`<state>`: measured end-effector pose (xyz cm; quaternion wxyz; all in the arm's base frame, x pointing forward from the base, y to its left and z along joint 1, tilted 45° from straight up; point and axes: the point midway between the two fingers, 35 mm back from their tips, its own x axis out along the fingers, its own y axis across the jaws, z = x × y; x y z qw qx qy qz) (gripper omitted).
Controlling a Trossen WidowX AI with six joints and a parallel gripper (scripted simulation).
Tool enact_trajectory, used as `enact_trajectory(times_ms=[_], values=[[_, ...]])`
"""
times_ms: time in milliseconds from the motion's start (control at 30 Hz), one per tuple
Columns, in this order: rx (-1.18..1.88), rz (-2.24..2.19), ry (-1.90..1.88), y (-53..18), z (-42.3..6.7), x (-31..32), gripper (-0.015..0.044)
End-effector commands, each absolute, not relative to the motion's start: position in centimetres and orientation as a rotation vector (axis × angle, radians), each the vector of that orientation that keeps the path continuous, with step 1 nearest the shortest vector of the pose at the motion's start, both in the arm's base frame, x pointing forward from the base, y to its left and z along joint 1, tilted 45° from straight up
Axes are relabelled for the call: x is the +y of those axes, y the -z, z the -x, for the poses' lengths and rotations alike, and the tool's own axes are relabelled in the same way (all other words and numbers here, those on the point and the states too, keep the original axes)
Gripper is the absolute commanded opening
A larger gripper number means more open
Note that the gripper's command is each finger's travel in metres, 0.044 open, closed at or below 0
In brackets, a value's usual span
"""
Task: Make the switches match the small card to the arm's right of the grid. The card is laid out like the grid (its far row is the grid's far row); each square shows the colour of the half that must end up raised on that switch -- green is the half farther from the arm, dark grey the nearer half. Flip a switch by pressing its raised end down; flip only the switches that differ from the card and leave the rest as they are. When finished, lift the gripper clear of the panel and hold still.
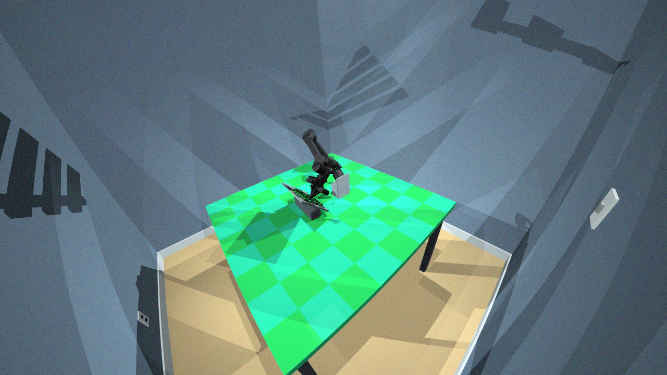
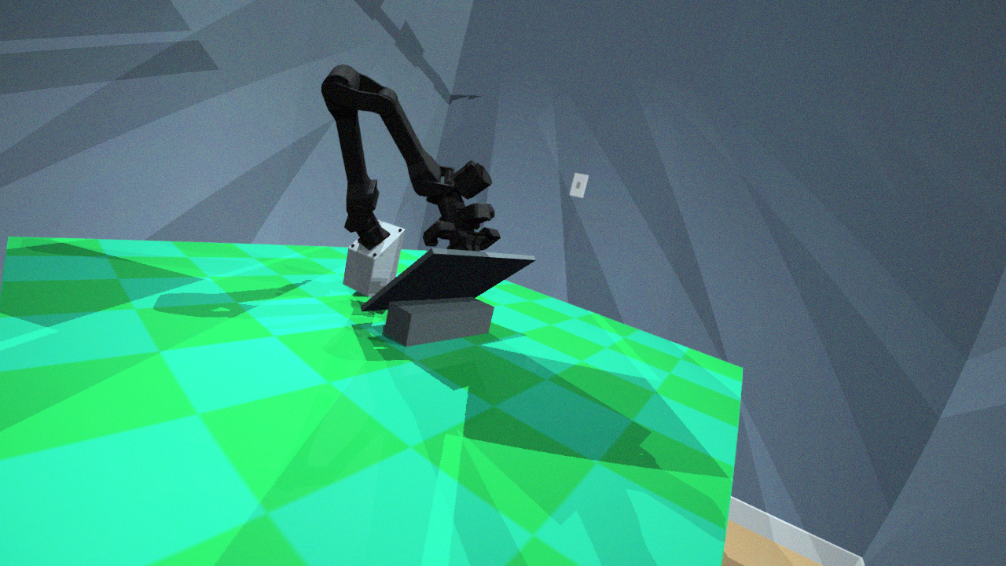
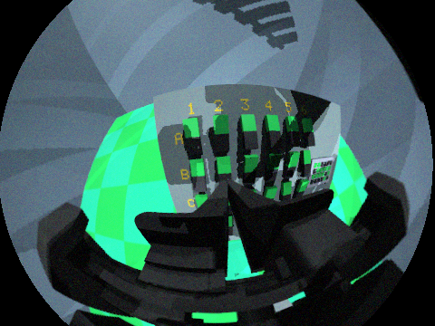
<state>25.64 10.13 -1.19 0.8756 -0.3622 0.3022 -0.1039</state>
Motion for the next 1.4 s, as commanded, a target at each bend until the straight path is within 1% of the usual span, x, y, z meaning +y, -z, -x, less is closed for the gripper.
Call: enact_trajectory(times_ms=[0, 1367], values=[[0.633, 0.758, 0.214, 1.27, -25.6, 10.1, 0.0], [0.633, 0.758, 0.214, 1.47, -25.95, 9.91, 0.0]])
